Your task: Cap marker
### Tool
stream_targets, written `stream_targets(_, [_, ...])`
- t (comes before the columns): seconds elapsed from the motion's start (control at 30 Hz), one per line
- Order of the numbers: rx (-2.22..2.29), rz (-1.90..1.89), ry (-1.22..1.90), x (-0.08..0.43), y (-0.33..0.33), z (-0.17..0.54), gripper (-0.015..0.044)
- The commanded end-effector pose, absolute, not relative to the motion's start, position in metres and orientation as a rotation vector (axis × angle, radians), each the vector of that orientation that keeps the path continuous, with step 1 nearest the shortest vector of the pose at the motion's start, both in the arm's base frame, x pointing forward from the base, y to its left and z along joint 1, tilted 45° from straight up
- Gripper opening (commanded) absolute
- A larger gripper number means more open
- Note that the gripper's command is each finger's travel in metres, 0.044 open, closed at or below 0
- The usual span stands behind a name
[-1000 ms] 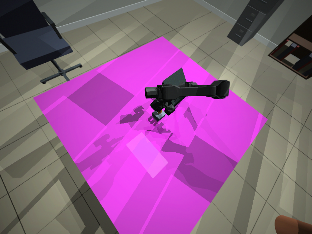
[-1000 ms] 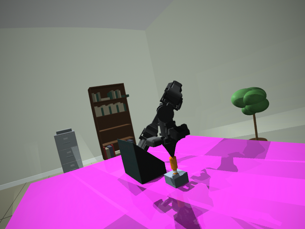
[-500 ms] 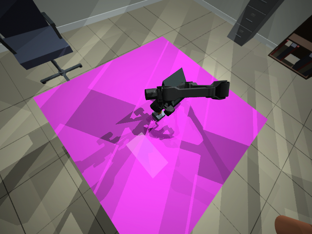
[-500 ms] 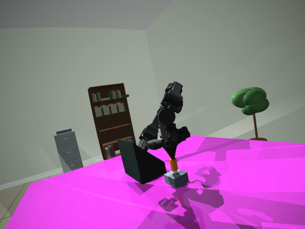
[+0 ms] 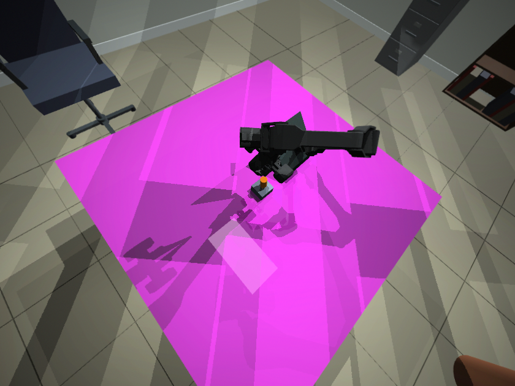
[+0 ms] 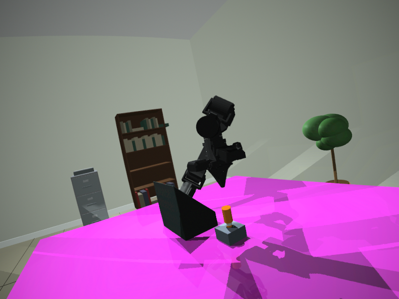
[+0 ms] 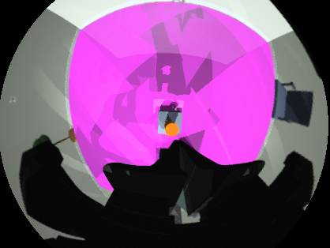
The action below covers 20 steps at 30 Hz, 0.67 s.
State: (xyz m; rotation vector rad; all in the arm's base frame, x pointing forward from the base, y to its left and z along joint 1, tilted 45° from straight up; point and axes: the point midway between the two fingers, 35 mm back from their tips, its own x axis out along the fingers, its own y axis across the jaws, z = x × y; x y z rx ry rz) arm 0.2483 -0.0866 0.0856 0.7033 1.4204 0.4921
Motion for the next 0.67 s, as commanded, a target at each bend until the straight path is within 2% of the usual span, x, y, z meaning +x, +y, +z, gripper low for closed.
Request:
stream_targets(0.0, [0.699,0.499,1.427,0.244,-0.1011,0.101,0.0])
stream_targets(0.1, [0.699,0.499,1.427,0.244,-0.1011,0.101,0.0])
stream_targets(0.63, [0.699,0.499,1.427,0.244,-0.1011,0.101,0.042])
